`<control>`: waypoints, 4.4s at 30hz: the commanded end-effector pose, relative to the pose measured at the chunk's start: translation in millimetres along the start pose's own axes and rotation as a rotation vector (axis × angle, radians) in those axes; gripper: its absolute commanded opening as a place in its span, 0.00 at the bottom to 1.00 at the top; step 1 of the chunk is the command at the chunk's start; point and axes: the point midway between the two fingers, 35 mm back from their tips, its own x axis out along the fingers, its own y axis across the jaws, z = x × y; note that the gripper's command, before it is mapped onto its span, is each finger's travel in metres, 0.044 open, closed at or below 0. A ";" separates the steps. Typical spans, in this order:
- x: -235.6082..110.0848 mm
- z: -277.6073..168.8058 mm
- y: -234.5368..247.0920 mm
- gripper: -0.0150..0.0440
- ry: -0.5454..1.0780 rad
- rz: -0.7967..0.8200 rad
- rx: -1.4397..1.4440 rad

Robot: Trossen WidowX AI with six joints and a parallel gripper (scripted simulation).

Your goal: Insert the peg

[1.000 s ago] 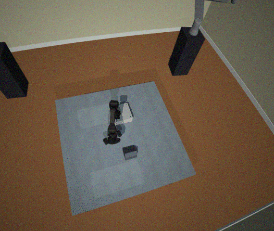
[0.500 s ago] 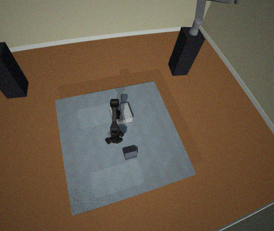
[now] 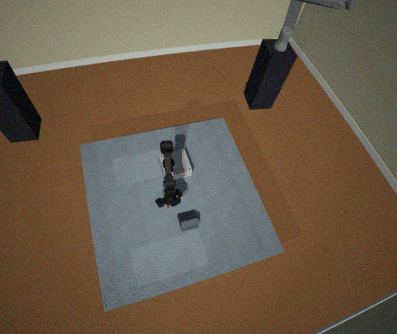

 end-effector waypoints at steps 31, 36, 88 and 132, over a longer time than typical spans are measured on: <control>-10.8 23.0 41.7 0.25 -0.195 -0.079 0.027; -12.4 25.5 48.1 0.25 -0.225 -0.084 0.031; -11.0 49.4 96.8 0.25 -0.466 -0.080 0.073; 29.9 72.4 101.7 0.25 -0.513 -0.074 0.075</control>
